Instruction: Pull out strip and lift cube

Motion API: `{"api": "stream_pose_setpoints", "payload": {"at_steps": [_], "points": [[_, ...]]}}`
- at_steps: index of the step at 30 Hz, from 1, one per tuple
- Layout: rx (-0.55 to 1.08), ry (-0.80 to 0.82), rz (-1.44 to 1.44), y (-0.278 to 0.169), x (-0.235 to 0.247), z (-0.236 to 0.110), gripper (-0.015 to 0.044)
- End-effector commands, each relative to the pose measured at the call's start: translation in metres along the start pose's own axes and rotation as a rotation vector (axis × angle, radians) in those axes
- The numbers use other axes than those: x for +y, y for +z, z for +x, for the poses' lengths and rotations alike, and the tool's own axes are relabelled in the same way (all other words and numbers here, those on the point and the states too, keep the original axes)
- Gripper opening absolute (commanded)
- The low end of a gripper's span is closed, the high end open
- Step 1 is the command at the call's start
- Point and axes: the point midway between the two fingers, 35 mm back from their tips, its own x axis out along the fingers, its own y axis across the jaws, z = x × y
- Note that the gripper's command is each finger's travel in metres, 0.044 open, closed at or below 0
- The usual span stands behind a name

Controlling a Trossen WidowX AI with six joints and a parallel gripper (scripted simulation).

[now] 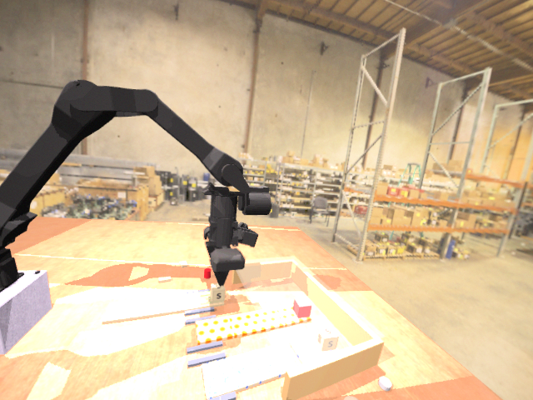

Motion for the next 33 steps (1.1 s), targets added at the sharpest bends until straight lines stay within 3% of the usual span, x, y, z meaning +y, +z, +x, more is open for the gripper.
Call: {"api": "stream_pose_setpoints", "payload": {"at_steps": [1,31,33], "points": [[0.004,0.003,0.004,0.000,0.000,0.008,0.0250],[0.005,0.003,0.004,-0.002,0.001,0.047,0.0250],[0.000,0.000,0.004,0.000,0.000,0.044,0.0197]]}}
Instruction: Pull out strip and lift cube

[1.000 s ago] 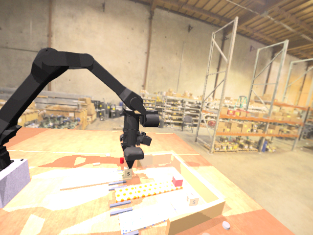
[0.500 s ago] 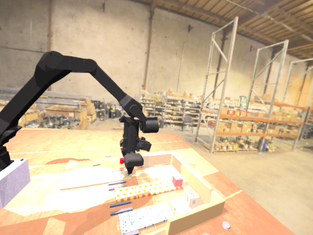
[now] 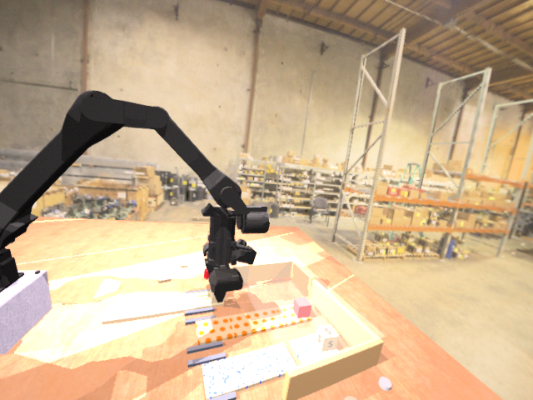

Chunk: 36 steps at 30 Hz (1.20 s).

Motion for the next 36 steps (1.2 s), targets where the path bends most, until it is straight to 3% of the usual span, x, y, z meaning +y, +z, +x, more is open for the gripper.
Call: {"api": "stream_pose_setpoints", "payload": {"at_steps": [1,9,13,28,36], "points": [[-0.001,0.000,0.000,0.000,0.000,0.000,0.0171],[-0.001,0.000,0.000,0.000,0.000,0.000,0.0098],[0.000,0.000,0.000,-0.002,0.000,-0.002,0.0000],[0.008,0.003,0.000,-0.057,-0.001,-0.041,0.0000],[0.009,0.003,0.000,-0.068,-0.001,-0.042,0.0000]]}}
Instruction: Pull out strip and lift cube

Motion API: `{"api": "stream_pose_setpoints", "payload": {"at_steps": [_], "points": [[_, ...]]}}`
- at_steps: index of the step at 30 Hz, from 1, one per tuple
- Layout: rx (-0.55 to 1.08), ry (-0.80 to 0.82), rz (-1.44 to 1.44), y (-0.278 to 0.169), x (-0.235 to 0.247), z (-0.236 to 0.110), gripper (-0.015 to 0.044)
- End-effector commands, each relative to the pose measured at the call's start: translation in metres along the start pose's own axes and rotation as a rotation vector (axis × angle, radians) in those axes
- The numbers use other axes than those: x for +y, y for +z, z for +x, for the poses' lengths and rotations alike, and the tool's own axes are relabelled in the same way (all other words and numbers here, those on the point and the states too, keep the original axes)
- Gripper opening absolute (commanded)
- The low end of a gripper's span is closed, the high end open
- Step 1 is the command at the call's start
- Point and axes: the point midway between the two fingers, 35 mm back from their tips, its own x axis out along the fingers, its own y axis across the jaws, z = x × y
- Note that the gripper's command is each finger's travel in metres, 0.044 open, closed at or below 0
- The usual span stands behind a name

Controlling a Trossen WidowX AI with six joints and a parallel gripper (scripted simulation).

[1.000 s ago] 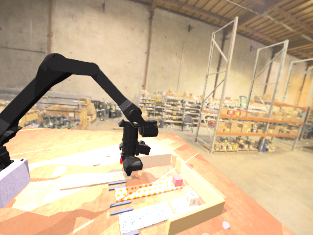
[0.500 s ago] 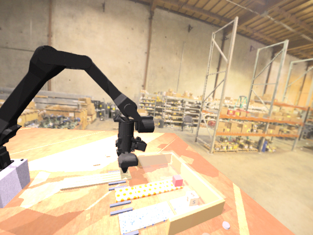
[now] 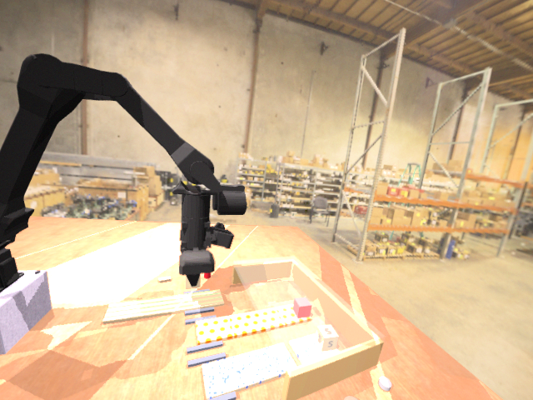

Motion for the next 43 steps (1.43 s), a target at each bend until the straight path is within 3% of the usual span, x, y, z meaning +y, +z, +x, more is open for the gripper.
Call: {"api": "stream_pose_setpoints", "payload": {"at_steps": [1,13,20,43], "points": [[0.009,0.003,0.005,-0.014,0.000,0.001,0.0000],[0.012,0.003,0.004,-0.044,0.000,0.001,0.0000],[0.011,0.003,0.004,-0.044,0.000,-0.034,0.0000],[0.011,0.003,0.004,-0.044,0.000,-0.034,0.0000]]}}
